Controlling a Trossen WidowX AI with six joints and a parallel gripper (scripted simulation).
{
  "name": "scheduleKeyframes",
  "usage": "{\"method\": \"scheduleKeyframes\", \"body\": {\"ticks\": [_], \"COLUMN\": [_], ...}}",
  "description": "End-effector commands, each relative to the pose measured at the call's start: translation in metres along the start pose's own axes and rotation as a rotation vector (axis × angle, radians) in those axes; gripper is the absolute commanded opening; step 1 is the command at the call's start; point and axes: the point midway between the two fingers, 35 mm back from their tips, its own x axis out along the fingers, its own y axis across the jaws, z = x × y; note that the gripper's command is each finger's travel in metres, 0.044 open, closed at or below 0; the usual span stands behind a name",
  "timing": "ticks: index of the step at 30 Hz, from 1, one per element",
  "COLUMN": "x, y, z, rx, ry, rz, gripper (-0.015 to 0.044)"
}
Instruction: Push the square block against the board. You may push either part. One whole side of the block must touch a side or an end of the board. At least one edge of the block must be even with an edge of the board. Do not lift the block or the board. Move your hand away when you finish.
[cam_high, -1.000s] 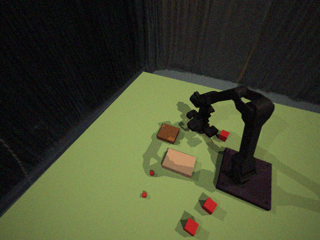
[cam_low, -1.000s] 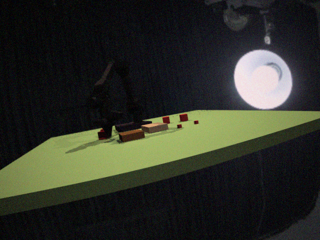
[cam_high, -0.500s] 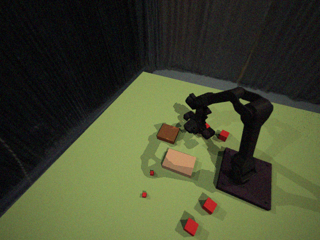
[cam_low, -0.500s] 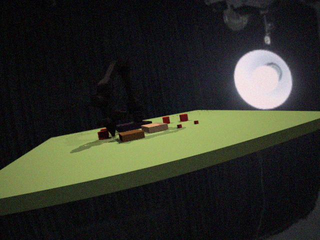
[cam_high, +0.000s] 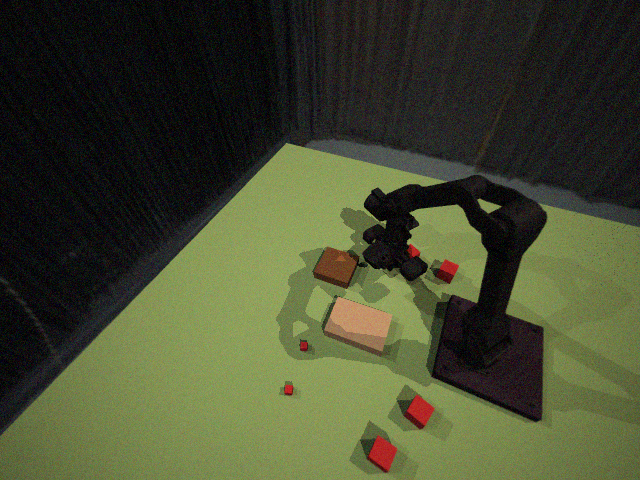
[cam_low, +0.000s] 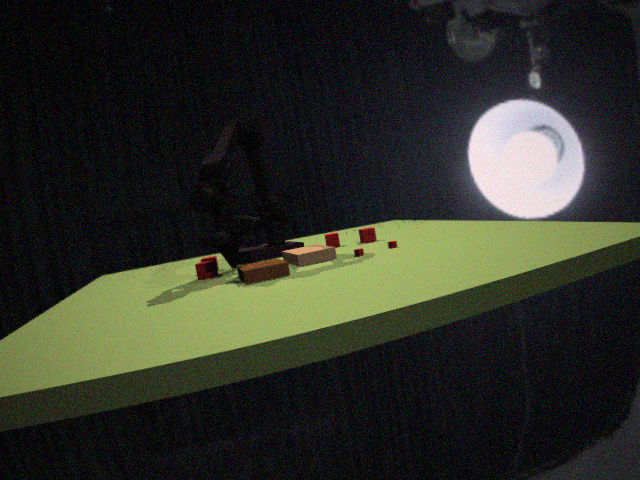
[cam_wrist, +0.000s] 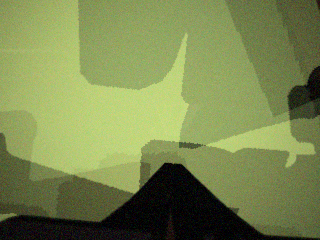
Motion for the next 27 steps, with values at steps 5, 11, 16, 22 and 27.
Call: {"method": "scheduleKeyframes", "body": {"ticks": [5,11,16,22,27], "x": [-0.044,-0.043,-0.047,-0.057,-0.061], "y": [-0.004,-0.013,-0.028,-0.067,-0.097], "z": [-0.001,0.003,0.011,0.037,0.065], "rx": [0.0,0.052,0.126,0.324,0.496], "ry": [-0.001,0.007,0.005,-0.005,-0.014], "rz": [-0.03,-0.042,-0.042,-0.045,-0.045], "gripper": [0.0,0.0,0.0,0.0,0.0]}}
